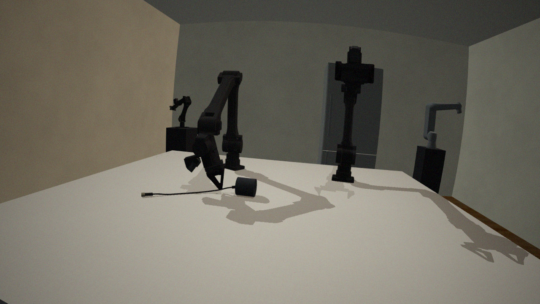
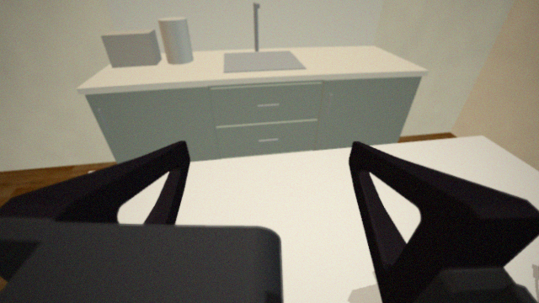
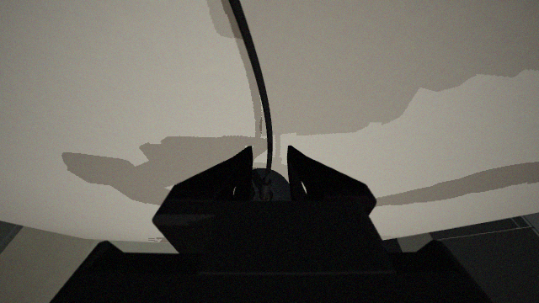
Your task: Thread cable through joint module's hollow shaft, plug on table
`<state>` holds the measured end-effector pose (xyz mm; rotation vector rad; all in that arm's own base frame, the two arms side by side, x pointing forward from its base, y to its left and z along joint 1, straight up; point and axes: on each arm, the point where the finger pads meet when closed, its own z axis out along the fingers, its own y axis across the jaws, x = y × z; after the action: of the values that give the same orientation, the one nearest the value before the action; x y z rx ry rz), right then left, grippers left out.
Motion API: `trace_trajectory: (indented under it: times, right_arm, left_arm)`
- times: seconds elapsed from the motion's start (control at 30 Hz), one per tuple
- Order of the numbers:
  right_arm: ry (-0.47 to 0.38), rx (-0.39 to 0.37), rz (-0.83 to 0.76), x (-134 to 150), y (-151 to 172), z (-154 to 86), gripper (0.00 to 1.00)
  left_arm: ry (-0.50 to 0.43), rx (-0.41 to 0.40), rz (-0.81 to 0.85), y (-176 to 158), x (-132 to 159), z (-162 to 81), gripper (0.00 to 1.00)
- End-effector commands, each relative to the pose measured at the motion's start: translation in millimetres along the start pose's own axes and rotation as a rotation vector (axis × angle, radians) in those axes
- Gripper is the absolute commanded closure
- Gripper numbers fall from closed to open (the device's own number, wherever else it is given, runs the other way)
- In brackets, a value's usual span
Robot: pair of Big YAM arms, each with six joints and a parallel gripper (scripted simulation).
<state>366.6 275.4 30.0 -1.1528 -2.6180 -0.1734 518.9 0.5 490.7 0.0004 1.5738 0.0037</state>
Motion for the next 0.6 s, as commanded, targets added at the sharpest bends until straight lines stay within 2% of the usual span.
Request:
trace_trajectory:
  times: [0.0, 0.2, 0.23, 0.27, 0.37, 0.43, 0.47, 0.57]
  right_arm:
    - [-0.005, -0.001, -0.019, 1, 4, 8, 0.68]
    - [-0.004, 0.002, -0.018, -1, 1, 13, 0.68]
    - [-0.014, -0.042, -0.022, -2, 17, -2, 0.68]
    - [-0.014, -0.042, -0.034, -1, 20, 0, 0.68]
    - [-0.004, 0.006, -0.020, -3, -1, 20, 0.68]
    - [-0.007, -0.007, -0.024, -3, 6, 16, 0.68]
    - [-0.005, 0.002, -0.025, -2, 1, 20, 1.00]
    - [-0.009, -0.017, -0.029, 1, 8, 6, 1.00]
  left_arm:
    - [-0.049, -0.008, 0.009, 4, -30, 2, 0.04]
    - [-0.049, -0.008, 0.009, 4, -30, 2, 0.04]
    - [-0.049, -0.008, 0.009, 4, -30, 2, 0.04]
    - [-0.049, -0.008, 0.009, 4, -30, 2, 0.04]
    - [-0.049, -0.008, 0.009, 4, -30, 2, 0.04]
    - [-0.049, -0.008, 0.009, 4, -30, 2, 0.04]
    - [-0.049, -0.008, 0.009, 4, -30, 2, 0.04]
    - [-0.049, -0.008, 0.009, 4, -30, 2, 0.04]
